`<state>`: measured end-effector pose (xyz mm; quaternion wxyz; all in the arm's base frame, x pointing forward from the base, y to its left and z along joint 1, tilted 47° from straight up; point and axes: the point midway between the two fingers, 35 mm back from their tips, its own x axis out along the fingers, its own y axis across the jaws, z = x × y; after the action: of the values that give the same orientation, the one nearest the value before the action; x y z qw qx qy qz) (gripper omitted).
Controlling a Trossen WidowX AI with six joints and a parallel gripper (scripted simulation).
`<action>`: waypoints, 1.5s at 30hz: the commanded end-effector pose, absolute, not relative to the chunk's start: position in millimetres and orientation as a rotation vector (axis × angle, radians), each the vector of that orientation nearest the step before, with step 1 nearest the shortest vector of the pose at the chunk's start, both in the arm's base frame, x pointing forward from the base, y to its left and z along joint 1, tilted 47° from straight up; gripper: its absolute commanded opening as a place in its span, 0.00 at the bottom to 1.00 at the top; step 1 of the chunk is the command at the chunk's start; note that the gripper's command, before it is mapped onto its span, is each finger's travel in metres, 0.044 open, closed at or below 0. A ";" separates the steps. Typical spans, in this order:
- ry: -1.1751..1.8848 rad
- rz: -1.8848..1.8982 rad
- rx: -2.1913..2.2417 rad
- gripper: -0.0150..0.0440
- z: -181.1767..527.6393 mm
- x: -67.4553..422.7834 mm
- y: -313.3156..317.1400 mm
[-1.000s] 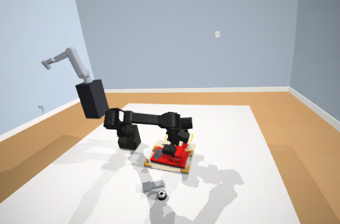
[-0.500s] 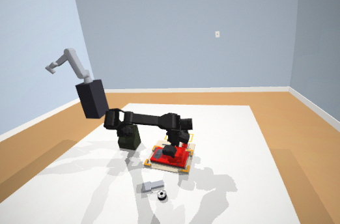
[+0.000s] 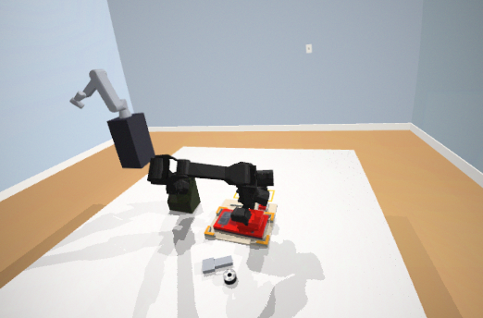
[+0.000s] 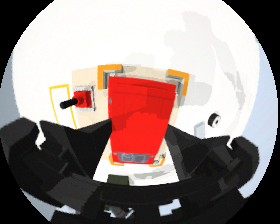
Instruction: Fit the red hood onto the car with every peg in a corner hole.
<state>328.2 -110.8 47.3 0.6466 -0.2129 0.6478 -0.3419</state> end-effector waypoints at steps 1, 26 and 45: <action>1.473 -0.778 -0.491 0.25 46.4 328.5 -112.3; 1.474 -0.779 -0.486 0.34 42.1 327.7 -116.3; 1.473 -0.778 -0.486 1.00 48.4 329.5 -108.8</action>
<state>326.8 -115.2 43.6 0.6434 -0.2143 0.6503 -0.3424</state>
